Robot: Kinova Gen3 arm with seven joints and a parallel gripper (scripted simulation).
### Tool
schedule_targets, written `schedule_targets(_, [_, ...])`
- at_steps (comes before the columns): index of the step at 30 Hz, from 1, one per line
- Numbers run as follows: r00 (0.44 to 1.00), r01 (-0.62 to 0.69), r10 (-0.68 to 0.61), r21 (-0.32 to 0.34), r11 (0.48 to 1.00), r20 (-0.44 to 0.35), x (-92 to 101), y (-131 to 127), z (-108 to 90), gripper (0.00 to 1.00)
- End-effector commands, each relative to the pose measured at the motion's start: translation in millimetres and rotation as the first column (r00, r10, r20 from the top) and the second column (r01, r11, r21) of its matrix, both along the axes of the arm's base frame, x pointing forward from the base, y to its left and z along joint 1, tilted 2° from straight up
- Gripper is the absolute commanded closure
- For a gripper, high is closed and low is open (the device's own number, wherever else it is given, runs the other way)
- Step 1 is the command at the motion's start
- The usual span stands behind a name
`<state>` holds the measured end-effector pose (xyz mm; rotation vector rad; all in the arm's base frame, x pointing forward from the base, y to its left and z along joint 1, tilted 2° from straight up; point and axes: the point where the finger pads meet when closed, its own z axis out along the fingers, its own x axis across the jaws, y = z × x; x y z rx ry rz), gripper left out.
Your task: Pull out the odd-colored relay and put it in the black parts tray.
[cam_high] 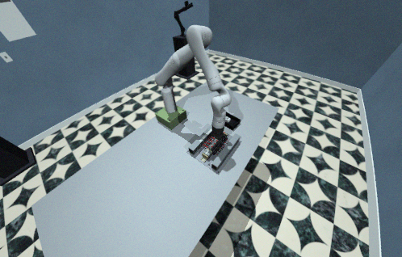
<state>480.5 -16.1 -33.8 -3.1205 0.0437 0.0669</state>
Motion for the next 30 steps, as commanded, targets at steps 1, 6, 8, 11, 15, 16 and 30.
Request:
schedule_targets(1, [1.000, 0.000, 0.000, 0.000, 1.000, -0.004, 1.0, -0.1, 0.9, 1.00])
schedule_targets(6, [1.000, 0.000, 0.000, 0.000, 1.000, -0.012, 1.2, -0.1, 1.0, 1.00])
schedule_targets(8, [1.000, 0.000, 0.000, 0.000, 1.000, -0.012, 1.2, -0.1, 1.0, 1.00])
schedule_targets(11, [1.000, 0.000, 0.000, 0.000, 1.000, -0.016, 1.3, -0.1, 0.9, 1.00])
schedule_targets(15, [1.000, 0.000, 0.000, 0.001, 1.000, -0.024, 1.6, -0.1, 0.9, 1.00])
schedule_targets(16, [1.000, 0.000, 0.000, 0.001, 1.000, -0.024, 1.6, -0.1, 0.9, 1.00])
schedule_targets(30, [0.999, -0.001, 0.001, 0.001, 1.000, -0.047, 2.2, -0.1, 1.0, 1.00])
